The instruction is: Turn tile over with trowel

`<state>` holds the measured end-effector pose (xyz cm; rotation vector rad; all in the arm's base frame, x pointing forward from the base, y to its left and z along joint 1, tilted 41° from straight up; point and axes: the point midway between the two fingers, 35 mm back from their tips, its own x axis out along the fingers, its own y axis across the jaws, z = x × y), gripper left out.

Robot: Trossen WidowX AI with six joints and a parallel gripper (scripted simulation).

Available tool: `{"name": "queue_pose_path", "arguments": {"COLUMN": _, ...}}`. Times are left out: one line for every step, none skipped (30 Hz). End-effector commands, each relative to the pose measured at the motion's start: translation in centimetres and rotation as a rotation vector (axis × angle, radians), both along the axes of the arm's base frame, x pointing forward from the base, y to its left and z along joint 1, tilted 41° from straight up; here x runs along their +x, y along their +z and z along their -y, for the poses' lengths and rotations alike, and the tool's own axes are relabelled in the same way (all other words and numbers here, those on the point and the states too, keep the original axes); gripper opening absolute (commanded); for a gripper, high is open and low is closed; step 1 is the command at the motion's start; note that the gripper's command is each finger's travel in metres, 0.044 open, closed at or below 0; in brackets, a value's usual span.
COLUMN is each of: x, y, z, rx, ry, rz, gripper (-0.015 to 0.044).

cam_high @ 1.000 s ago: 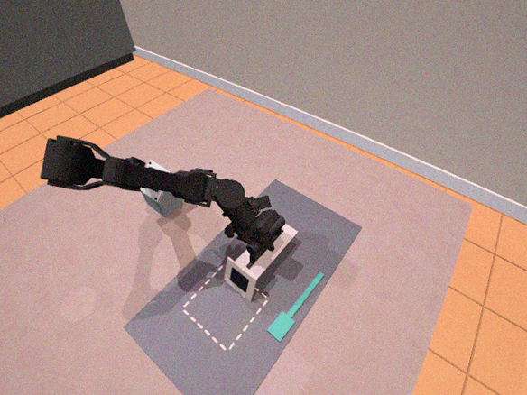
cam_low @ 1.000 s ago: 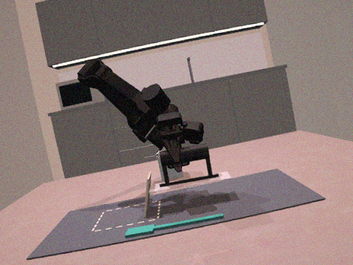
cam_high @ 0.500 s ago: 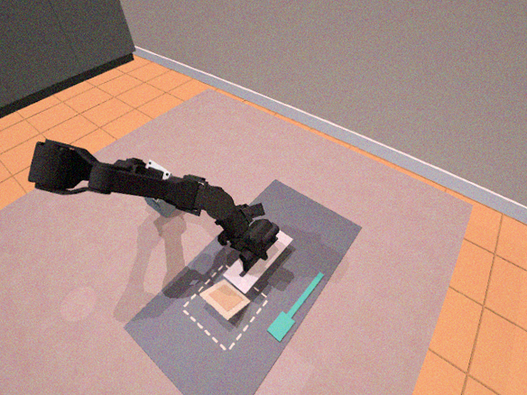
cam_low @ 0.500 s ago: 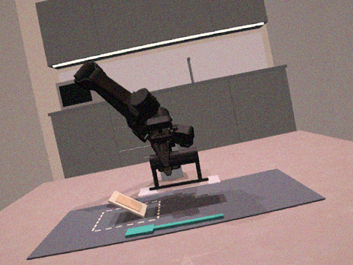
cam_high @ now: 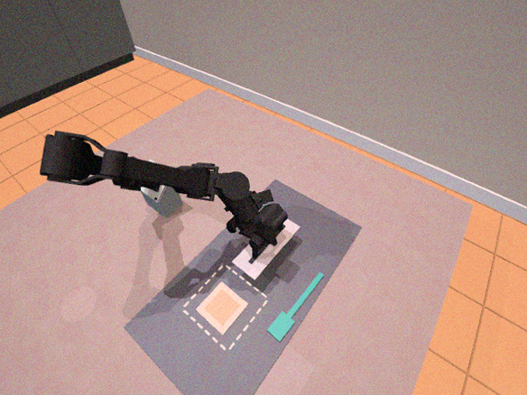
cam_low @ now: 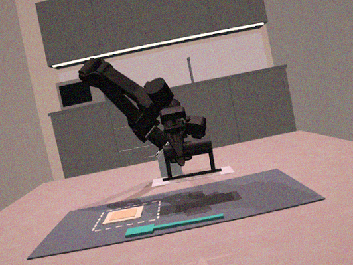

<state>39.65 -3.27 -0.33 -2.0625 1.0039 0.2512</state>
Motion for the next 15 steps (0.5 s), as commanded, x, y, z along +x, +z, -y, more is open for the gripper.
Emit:
{"name": "queue_pose_path", "arguments": {"x": 0.7, "y": 0.3, "z": -1.6, "rx": 0.007, "ry": 0.006, "rz": 0.026, "gripper": 0.0}}
{"name": "queue_pose_path", "arguments": {"x": 0.8, "y": 0.2, "z": -2.0, "rx": 0.007, "ry": 0.006, "rz": 0.027, "gripper": 0.0}}
{"name": "queue_pose_path", "arguments": {"x": 0.8, "y": 0.1, "z": -2.4, "rx": 0.006, "ry": 0.006, "rz": 0.027, "gripper": 0.0}}
{"name": "queue_pose_path", "arguments": {"x": 0.8, "y": 0.1, "z": -2.7, "rx": 0.006, "ry": 0.006, "rz": 0.028, "gripper": 0.0}}
{"name": "queue_pose_path", "arguments": {"x": 0.9, "y": 0.0, "z": -2.9, "rx": 0.005, "ry": 0.007, "rz": 0.028, "gripper": 0.0}}
{"name": "queue_pose_path", "arguments": {"x": 0.9, "y": 0.0, "z": -3.0, "rx": 0.005, "ry": 0.007, "rz": 0.028, "gripper": 0.0}}
{"name": "queue_pose_path", "arguments": {"x": 0.9, "y": 0.0, "z": -3.0, "rx": 0.005, "ry": 0.007, "rz": 0.028, "gripper": 0.0}}
{"name": "queue_pose_path", "arguments": {"x": 0.9, "y": 0.0, "z": -3.0, "rx": 0.005, "ry": 0.007, "rz": 0.028, "gripper": 0.0}}
{"name": "queue_pose_path", "arguments": {"x": 0.9, "y": 0.0, "z": -3.0, "rx": 0.005, "ry": 0.007, "rz": 0.028, "gripper": 0.0}}
{"name": "queue_pose_path", "arguments": {"x": 0.9, "y": 0.0, "z": -3.0, "rx": 0.005, "ry": 0.007, "rz": 0.028, "gripper": 0.0}}
{"name": "queue_pose_path", "arguments": {"x": 0.9, "y": 0.0, "z": -3.0, "rx": 0.005, "ry": 0.007, "rz": 0.028, "gripper": 0.0}}
{"name": "queue_pose_path", "arguments": {"x": 0.9, "y": 0.0, "z": -3.0, "rx": 0.005, "ry": 0.007, "rz": 0.028, "gripper": 0.0}}
{"name": "queue_pose_path", "arguments": {"x": 0.9, "y": 0.0, "z": -3.0, "rx": 0.005, "ry": 0.007, "rz": 0.028, "gripper": 0.0}}
{"name": "queue_pose_path", "arguments": {"x": 0.9, "y": 0.0, "z": -3.0, "rx": 0.005, "ry": 0.007, "rz": 0.028, "gripper": 0.0}}
{"name": "queue_pose_path", "arguments": {"x": 0.9, "y": 0.0, "z": -3.0, "rx": 0.005, "ry": 0.007, "rz": 0.028, "gripper": 0.0}}
